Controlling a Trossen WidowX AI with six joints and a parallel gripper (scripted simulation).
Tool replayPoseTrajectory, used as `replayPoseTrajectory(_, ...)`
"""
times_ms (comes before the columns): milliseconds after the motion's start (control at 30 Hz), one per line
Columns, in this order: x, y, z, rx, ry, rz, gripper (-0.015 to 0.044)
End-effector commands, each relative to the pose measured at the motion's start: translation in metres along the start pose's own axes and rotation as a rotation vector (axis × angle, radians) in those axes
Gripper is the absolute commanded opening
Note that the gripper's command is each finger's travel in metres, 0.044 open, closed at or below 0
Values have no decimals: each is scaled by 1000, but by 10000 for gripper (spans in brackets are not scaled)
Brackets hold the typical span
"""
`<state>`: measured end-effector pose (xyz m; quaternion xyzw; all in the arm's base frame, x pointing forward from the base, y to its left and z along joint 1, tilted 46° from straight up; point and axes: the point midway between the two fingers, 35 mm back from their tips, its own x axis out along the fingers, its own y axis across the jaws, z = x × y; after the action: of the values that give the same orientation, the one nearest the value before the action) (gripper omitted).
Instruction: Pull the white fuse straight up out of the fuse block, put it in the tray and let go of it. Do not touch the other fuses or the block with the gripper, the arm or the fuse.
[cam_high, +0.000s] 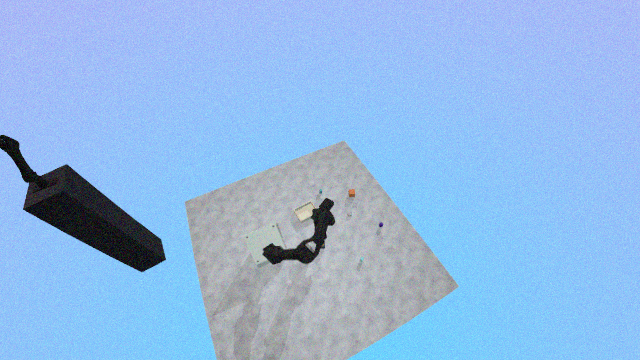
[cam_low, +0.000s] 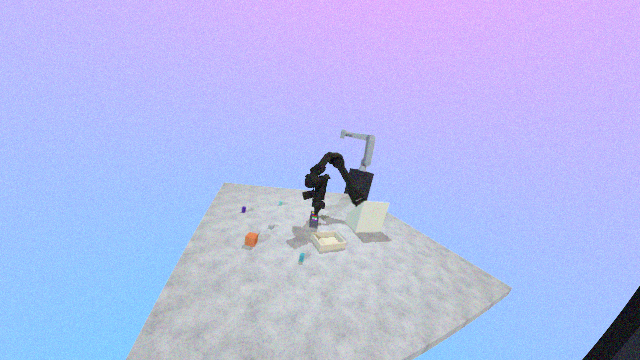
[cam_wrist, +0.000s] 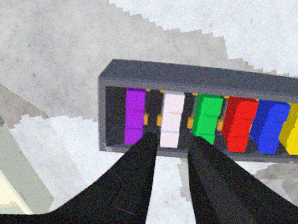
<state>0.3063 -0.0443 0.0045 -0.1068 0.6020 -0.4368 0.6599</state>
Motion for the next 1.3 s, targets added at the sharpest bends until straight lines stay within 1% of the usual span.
replayPoseTrajectory(0, 6, -1, -1, -6, 1, -7, 68)
replayPoseTrajectory(400, 17, -1, -1, -5, 1, -8, 68)
replayPoseTrajectory(867, 18, -1, -1, -5, 1, -8, 68)
replayPoseTrajectory(1267, 28, -2, -1, -5, 0, -8, 68)
